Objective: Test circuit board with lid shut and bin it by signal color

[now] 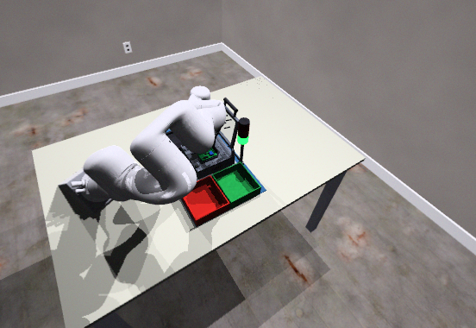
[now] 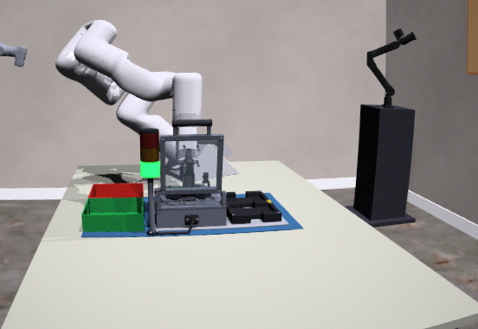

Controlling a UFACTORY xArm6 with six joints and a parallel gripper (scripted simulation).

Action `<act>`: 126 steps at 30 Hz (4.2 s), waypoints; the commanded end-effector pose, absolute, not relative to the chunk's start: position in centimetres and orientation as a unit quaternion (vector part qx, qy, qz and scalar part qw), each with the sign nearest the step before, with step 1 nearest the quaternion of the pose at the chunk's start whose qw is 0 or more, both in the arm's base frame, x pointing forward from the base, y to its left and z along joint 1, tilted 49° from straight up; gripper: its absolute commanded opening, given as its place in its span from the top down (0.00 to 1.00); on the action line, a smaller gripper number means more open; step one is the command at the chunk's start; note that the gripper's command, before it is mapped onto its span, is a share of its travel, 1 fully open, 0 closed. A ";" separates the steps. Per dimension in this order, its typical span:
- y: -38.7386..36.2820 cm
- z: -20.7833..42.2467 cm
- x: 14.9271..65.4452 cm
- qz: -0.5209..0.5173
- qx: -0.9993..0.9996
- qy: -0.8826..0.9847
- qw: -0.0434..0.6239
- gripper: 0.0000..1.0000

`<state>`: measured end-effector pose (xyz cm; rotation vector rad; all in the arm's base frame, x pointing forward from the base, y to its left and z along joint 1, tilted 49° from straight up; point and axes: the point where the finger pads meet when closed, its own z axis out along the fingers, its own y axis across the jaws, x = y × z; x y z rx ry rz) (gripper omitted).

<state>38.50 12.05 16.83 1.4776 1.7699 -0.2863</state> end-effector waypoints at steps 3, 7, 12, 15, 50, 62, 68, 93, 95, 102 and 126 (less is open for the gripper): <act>11.3 16.0 39.3 -0.111 0.583 0.699 0.398 0.00; 11.3 16.0 39.3 -0.111 0.583 0.699 0.398 0.00; 11.3 16.0 39.3 -0.111 0.583 0.699 0.398 0.00; 11.3 16.0 39.3 -0.111 0.583 0.699 0.398 0.05; 11.3 16.0 39.3 -0.111 0.583 0.699 0.398 0.15; 11.3 16.0 39.3 -0.111 0.583 0.699 0.398 0.19; 11.3 16.0 39.3 -0.111 0.583 0.699 0.398 0.21; 11.3 16.0 39.3 -0.111 0.583 0.699 0.398 0.21; 11.3 16.0 39.3 -0.111 0.583 0.699 0.398 0.21; 11.3 16.0 39.3 -0.111 0.583 0.699 0.398 0.21; 11.7 16.4 39.0 -0.111 0.583 0.699 0.398 0.21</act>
